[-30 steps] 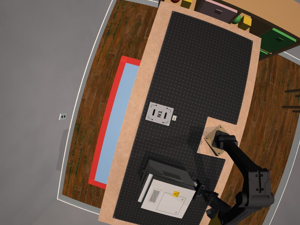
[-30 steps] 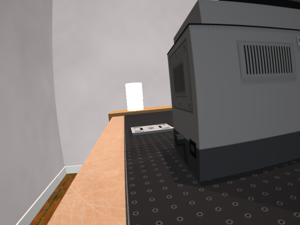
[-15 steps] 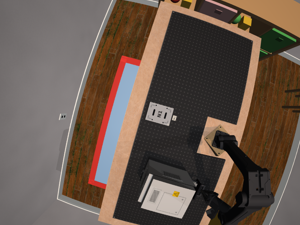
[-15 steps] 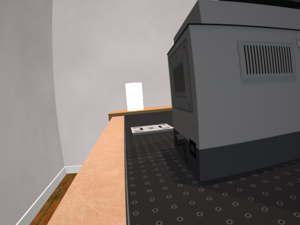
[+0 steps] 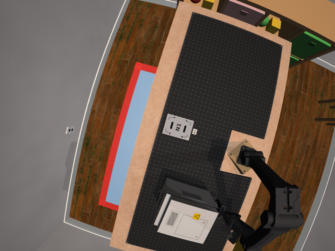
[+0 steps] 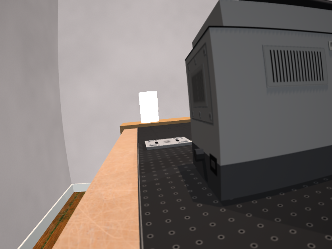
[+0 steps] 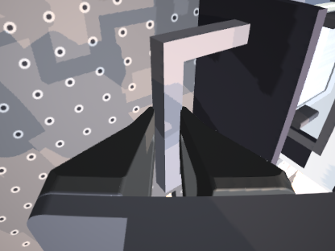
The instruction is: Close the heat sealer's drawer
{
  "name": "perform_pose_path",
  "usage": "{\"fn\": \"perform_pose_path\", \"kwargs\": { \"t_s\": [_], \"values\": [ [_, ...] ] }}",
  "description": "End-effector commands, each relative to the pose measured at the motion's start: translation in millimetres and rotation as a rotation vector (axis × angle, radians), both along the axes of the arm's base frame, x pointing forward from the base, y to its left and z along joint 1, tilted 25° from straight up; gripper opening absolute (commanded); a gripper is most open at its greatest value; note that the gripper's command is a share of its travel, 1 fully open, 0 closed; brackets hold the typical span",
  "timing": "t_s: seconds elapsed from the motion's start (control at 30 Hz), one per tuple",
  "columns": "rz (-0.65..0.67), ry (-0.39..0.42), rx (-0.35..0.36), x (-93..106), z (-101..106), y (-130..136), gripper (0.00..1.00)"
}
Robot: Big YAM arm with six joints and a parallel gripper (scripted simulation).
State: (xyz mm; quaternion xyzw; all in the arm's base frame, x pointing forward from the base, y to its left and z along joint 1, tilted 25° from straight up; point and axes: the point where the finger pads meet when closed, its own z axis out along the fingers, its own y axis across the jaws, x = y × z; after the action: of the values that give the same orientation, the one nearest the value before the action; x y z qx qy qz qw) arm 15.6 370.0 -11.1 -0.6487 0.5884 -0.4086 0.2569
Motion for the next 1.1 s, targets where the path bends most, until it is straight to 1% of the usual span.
{"fn": "perform_pose_path", "kwargs": {
  "t_s": [0.0, 0.13, 1.07],
  "values": [
    [-0.002, 0.009, 0.016, 9.5, 8, 4, 0.00],
    [-0.002, 0.008, 0.016, 12.7, 9, 4, 0.00],
    [-0.002, 0.005, 0.016, 53.6, 25, 6, 0.00]
  ]
}}
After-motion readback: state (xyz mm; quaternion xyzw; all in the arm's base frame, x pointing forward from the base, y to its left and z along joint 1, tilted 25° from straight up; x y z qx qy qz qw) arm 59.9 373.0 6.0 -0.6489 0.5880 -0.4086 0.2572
